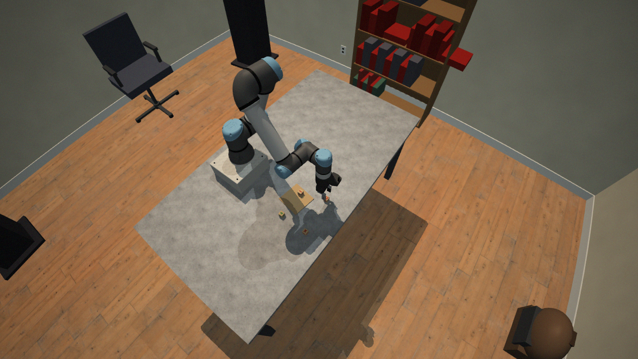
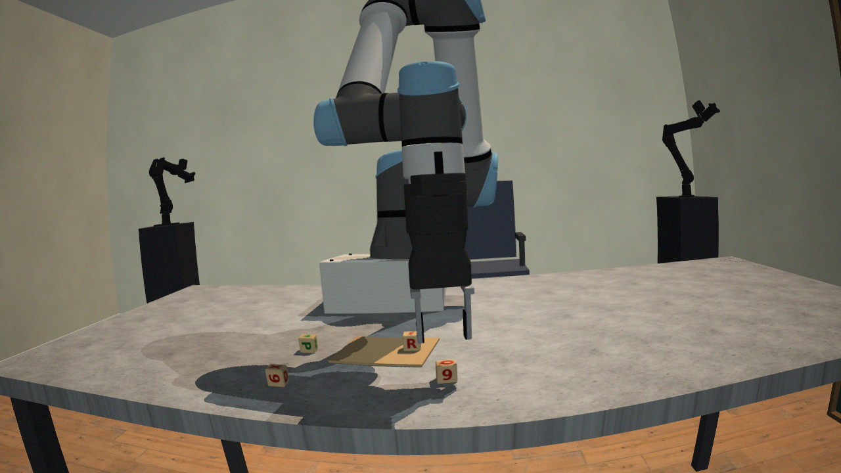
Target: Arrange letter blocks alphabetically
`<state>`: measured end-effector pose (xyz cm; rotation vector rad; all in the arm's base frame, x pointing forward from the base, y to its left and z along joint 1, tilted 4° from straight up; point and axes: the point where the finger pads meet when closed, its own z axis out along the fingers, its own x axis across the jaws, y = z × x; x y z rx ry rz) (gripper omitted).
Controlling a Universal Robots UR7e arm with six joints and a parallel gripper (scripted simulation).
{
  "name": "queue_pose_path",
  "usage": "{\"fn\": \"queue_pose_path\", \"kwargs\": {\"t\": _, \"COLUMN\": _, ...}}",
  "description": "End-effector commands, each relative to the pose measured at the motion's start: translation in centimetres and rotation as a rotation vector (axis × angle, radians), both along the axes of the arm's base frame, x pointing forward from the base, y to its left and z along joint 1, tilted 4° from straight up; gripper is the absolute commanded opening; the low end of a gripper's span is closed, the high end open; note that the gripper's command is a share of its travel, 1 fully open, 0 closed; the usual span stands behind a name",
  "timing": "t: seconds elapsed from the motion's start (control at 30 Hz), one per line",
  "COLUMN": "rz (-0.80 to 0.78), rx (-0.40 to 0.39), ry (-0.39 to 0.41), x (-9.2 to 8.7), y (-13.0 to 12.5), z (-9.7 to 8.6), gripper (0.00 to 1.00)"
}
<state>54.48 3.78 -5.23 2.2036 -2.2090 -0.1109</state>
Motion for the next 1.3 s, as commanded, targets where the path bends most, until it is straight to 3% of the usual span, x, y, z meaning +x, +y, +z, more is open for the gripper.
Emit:
{"fn": "queue_pose_path", "kwargs": {"t": 0.0, "rz": 0.001, "rx": 0.001, "ry": 0.0, "x": -0.1, "y": 0.2, "z": -1.0, "gripper": 1.0}}
{"fn": "queue_pose_path", "kwargs": {"t": 0.53, "rz": 0.001, "rx": 0.0, "ry": -0.001, "x": -0.1, "y": 0.2, "z": -2.3, "gripper": 1.0}}
{"fn": "queue_pose_path", "kwargs": {"t": 1.27, "rz": 0.001, "rx": 0.0, "ry": -0.003, "x": -0.1, "y": 0.2, "z": -2.4, "gripper": 1.0}}
